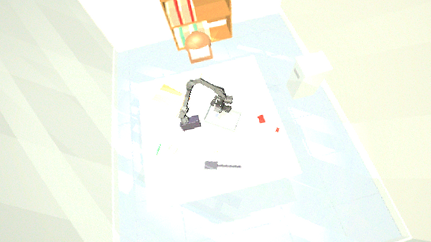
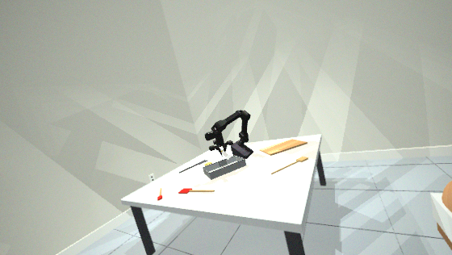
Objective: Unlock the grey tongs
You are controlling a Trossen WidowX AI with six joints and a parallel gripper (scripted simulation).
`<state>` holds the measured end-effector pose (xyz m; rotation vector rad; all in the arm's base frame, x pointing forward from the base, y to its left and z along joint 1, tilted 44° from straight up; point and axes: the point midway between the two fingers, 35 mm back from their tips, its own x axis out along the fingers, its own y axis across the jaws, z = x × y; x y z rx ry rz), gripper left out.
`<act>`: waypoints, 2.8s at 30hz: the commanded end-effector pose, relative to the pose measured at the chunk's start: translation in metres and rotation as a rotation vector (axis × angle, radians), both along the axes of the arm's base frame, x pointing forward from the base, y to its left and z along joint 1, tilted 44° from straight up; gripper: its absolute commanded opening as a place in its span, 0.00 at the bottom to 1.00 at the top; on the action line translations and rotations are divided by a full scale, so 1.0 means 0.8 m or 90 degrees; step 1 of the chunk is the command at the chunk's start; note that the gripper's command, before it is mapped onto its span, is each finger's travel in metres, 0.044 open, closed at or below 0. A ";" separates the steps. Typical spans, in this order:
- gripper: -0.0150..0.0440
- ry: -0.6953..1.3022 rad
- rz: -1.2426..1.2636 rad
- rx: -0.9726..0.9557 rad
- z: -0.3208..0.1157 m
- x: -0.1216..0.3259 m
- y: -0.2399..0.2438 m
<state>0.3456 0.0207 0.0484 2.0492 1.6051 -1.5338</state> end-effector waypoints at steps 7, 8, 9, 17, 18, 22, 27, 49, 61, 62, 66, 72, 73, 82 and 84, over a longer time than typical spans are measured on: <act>0.00 0.074 -0.089 -0.004 0.075 -0.016 0.053; 0.00 0.081 -0.098 -0.005 0.082 -0.018 0.059; 0.00 0.089 -0.106 -0.005 0.089 -0.021 0.064; 0.00 0.152 -0.172 -0.006 0.144 -0.051 0.105; 0.00 0.160 -0.180 -0.005 0.151 -0.056 0.110; 0.00 0.194 -0.213 -0.004 0.177 -0.076 0.128; 0.00 0.238 -0.253 -0.003 0.208 -0.105 0.148; 0.00 0.195 -0.165 -0.035 0.246 -0.180 0.194; 0.00 0.021 0.082 -0.077 0.243 -0.222 0.225; 0.00 0.003 0.101 -0.078 0.243 -0.225 0.227; 0.00 -0.052 0.184 -0.086 0.242 -0.239 0.236; 0.00 -0.135 0.310 -0.096 0.242 -0.262 0.247; 0.00 -0.149 0.331 -0.098 0.242 -0.266 0.248; 0.00 -0.268 0.515 -0.100 0.243 -0.300 0.260; 0.00 -0.296 0.557 -0.100 0.243 -0.308 0.263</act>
